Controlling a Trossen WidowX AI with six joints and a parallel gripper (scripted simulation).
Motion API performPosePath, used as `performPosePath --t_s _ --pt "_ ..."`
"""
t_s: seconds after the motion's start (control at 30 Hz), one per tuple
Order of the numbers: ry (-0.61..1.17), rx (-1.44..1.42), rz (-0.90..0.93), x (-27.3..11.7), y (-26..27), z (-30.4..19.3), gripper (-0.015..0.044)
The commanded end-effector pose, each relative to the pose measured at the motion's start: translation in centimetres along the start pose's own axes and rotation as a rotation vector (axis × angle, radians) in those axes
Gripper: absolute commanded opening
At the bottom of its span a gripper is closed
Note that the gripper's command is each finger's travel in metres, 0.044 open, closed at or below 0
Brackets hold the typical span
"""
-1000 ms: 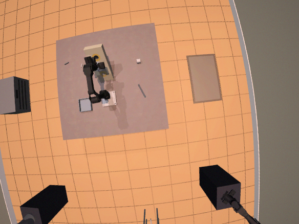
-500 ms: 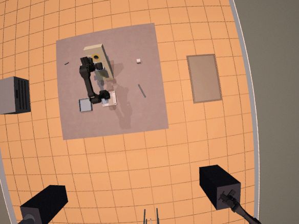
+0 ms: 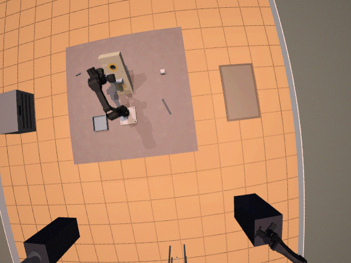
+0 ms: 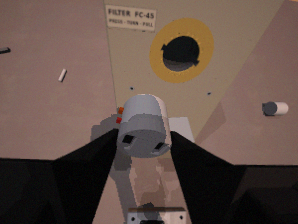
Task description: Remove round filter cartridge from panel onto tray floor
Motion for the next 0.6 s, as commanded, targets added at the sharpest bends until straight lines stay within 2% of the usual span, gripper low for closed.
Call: performPosePath --t_s 0.0,0.3,0.57 --pt "-0.007 0.006 -0.003 0.1 1.1 0.3 0.0" --pt "-0.016 0.006 -0.003 0.3 4.2 0.8 0.0" --pt "-0.032 -0.15 0.089 -0.2 6.0 0.2 0.0"
Point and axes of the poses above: the point midway between the two fingers, 35 mm back from their tips, its own x axis out along the fingers, its own y axis across the jaws, z = x × y, the point moved 6 cm from there along -x, back along the fingers, and after that the axes turned 14 degrees about -x, right-handed, at the moved point
